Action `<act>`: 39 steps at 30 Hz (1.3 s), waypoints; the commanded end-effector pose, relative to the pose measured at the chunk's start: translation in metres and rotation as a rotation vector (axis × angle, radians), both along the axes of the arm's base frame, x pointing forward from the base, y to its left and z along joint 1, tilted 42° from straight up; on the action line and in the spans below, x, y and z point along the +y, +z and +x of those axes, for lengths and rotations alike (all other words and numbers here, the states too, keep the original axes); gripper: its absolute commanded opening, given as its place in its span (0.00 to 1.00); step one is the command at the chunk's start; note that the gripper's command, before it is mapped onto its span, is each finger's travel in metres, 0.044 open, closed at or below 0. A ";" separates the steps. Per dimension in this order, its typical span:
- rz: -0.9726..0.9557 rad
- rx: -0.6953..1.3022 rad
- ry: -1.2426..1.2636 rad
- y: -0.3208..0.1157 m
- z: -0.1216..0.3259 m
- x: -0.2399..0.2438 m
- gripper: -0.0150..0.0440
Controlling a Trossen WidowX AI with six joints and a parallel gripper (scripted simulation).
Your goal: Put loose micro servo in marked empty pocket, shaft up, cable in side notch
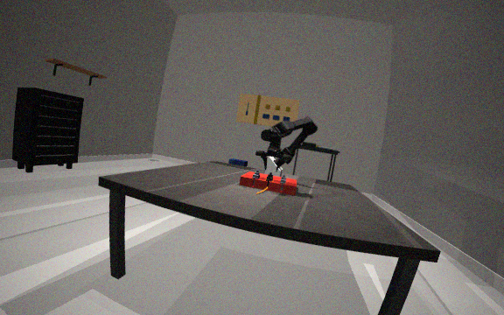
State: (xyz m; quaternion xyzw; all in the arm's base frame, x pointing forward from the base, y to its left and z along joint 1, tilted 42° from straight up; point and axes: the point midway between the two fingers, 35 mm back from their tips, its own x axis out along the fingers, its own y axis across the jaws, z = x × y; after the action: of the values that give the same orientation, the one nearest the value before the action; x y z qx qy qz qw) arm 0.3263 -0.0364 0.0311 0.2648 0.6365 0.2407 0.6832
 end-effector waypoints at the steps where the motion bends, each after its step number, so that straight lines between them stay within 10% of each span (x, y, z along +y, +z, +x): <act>1: -0.011 0.001 -0.011 0.016 -0.038 -0.020 0.88; 6: -0.005 0.005 -0.006 0.036 -0.094 -0.032 1.00; 39: -0.004 0.002 -0.012 0.072 -0.096 -0.063 1.00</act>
State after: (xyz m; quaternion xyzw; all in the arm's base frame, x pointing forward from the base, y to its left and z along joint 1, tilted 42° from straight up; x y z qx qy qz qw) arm 0.2310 -0.0986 0.1027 0.2698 0.6352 0.2342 0.6848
